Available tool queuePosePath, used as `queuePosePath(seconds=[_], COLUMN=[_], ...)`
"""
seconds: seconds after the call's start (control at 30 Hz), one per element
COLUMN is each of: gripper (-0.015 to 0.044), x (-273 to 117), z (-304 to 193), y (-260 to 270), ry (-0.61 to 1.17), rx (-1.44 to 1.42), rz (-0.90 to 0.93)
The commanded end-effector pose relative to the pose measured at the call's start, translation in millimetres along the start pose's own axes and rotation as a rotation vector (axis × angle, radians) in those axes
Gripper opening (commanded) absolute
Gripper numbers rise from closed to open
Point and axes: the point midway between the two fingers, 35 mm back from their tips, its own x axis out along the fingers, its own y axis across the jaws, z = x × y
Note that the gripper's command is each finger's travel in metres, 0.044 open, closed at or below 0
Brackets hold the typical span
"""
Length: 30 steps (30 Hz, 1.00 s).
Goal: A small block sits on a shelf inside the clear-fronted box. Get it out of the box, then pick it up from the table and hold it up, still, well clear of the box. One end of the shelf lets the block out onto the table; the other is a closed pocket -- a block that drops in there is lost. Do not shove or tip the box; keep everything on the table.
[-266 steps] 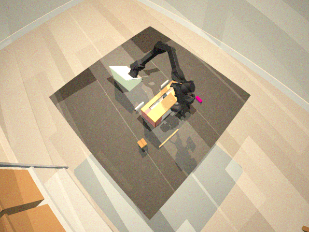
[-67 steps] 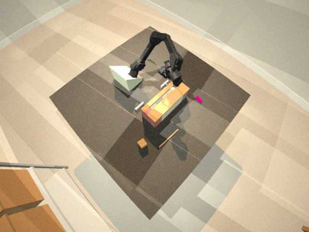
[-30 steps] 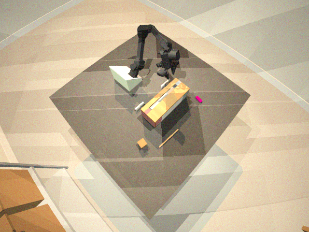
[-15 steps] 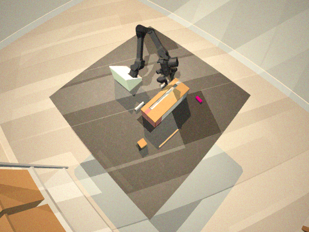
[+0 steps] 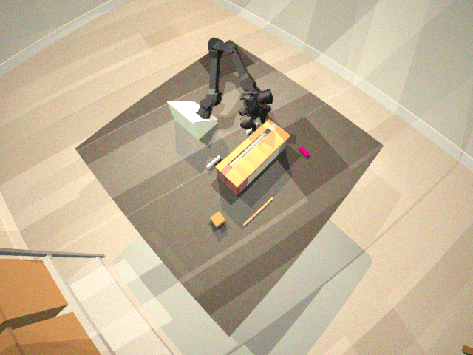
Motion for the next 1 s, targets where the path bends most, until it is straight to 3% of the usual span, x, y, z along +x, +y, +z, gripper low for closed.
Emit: queuePosePath(seconds=[0.0,0.7,0.97], gripper=[0.0285,0.0285,0.0075], x=[10,33,33], z=[7,21,21], y=[4,3,3], ry=[-0.014,-0.010,-0.010], rx=[0.012,0.014,0.014], rz=[0.012,0.007,0.007])
